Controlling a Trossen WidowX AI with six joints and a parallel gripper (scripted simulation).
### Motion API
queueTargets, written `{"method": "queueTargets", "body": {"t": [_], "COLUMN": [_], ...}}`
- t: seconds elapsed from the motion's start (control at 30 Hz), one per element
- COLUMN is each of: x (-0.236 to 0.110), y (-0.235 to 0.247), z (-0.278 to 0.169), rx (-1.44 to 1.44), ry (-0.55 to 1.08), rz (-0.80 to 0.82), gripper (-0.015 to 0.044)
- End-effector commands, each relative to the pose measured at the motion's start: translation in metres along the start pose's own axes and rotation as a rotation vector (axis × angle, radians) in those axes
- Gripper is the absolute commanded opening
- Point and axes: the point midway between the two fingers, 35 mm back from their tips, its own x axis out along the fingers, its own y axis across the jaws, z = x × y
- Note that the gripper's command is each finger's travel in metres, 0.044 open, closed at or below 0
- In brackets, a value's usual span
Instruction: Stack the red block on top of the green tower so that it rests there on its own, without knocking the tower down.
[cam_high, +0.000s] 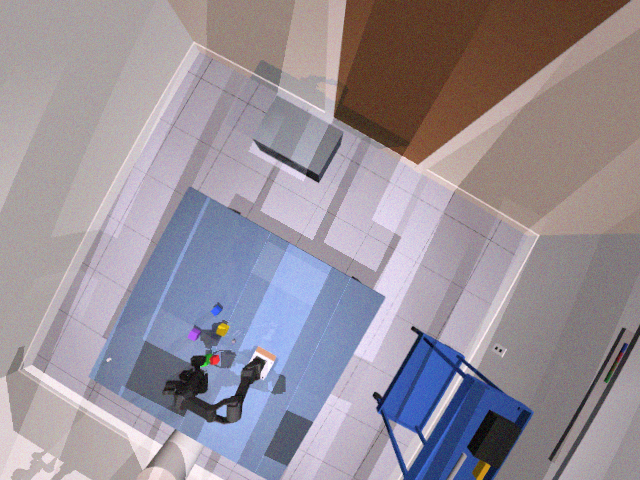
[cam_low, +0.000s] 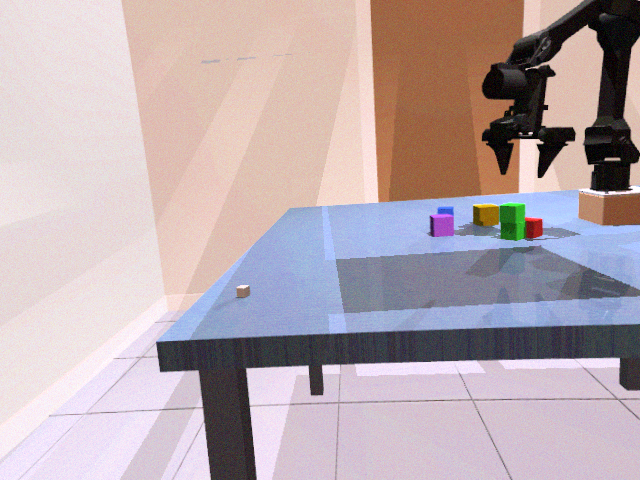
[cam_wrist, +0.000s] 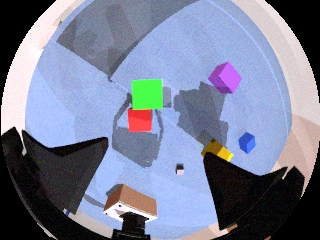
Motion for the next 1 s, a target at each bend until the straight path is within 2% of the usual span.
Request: {"method": "queueTargets", "body": {"t": [0.0, 0.33, 0.63, 0.97], "x": [0.022, 0.02, 0.072, 0.078], "y": [0.027, 0.025, 0.028, 0.027], "z": [-0.002, -0.004, -0.008, -0.009], "rx": [-0.18, -0.18, -0.18, -0.18], "ry": [0.045, 0.046, 0.046, 0.046], "rz": [0.065, 0.065, 0.065, 0.065], "gripper": [0.044, 0.044, 0.044, 0.044]}}
